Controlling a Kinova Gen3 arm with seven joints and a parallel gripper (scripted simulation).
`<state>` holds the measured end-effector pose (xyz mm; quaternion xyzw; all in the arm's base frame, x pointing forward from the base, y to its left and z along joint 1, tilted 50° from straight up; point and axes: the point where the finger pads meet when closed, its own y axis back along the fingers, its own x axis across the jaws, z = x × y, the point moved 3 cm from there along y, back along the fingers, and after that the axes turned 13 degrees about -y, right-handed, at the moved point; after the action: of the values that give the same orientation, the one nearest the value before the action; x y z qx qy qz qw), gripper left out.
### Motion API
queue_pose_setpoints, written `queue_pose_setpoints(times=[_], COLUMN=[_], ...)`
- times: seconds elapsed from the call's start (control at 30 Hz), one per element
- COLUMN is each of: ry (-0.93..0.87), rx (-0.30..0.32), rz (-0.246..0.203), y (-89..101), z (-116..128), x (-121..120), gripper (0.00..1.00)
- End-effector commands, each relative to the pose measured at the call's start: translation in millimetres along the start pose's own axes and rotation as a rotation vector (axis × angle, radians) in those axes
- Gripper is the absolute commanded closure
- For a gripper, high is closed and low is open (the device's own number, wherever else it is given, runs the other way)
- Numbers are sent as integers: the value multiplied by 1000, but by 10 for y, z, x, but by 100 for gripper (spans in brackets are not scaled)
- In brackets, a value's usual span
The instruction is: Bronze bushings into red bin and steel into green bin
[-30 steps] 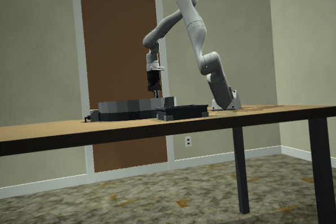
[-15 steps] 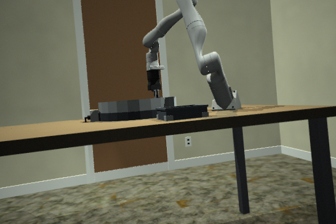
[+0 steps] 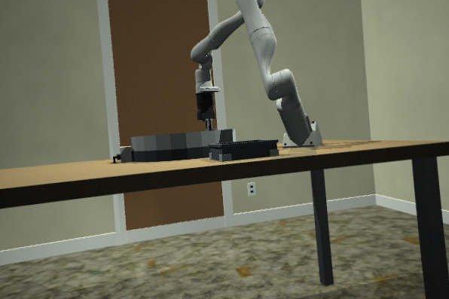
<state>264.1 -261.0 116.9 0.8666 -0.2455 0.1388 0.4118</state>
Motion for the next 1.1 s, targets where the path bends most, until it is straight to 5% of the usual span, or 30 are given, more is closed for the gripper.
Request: queue_pose_setpoints(times=[0.0,1.07], ry=[0,-1], rx=[-2,-2], rz=[1,1], y=[11,120], z=[5,5], x=[2,1], gripper=[100,100])
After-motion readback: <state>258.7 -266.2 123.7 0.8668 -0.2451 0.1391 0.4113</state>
